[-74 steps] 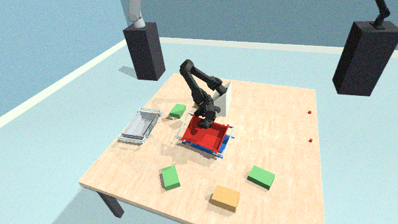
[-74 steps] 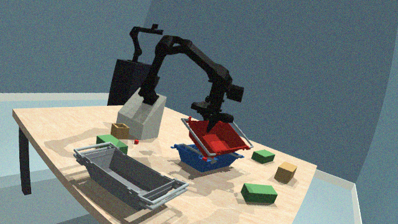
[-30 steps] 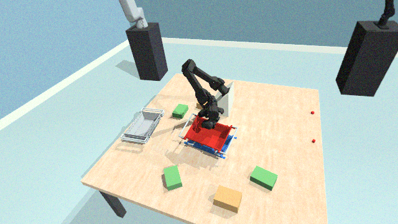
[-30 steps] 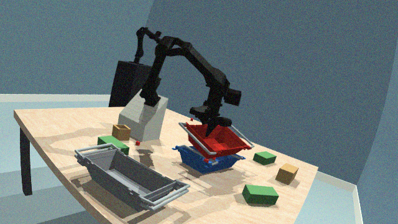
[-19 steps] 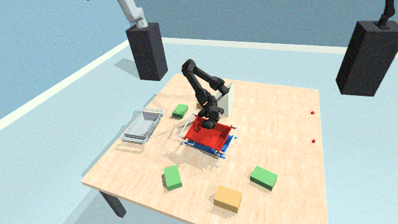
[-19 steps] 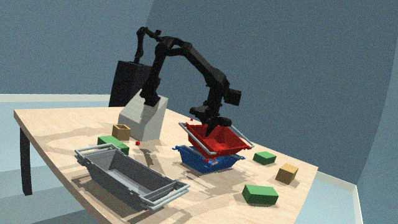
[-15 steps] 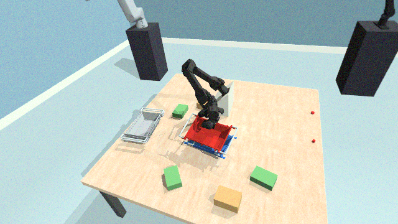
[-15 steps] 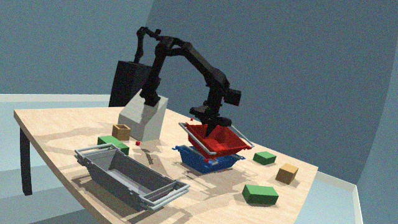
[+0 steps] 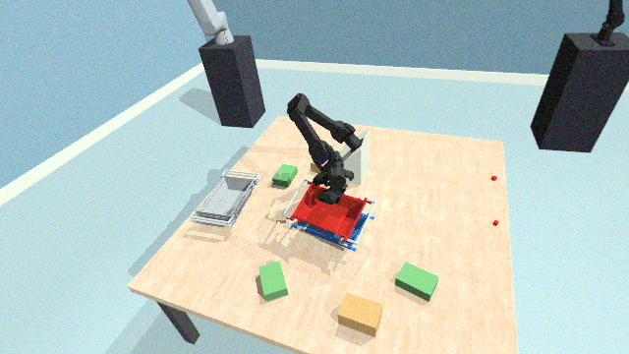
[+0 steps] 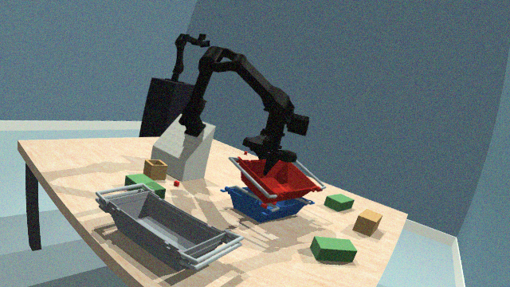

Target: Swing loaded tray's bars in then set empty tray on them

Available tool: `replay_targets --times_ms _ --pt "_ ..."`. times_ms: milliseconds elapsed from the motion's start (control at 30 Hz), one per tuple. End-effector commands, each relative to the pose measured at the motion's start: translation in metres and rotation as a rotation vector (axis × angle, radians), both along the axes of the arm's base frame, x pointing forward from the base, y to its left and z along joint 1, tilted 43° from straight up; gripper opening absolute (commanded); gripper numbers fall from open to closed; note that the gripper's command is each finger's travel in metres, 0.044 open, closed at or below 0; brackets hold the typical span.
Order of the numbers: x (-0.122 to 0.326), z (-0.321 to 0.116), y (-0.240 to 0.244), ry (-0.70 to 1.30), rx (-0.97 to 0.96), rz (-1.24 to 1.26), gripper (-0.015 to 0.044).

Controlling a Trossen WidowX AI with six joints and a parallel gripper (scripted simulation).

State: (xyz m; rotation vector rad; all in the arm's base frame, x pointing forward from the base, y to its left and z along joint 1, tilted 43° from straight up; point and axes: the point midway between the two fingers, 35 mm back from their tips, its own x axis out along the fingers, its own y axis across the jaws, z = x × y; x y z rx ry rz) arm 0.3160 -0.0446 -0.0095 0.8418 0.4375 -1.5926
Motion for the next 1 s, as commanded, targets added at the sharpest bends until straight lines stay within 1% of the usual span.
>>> replay_targets --times_ms 0,600,967 --pt "-0.0047 -0.0027 -0.0023 0.019 0.007 -0.008 0.0000" --pt "-0.0003 -0.0003 -0.0003 0.001 0.000 0.000 0.0000" --pt "-0.0082 -0.0086 -0.0058 0.019 0.007 -0.008 0.0000"
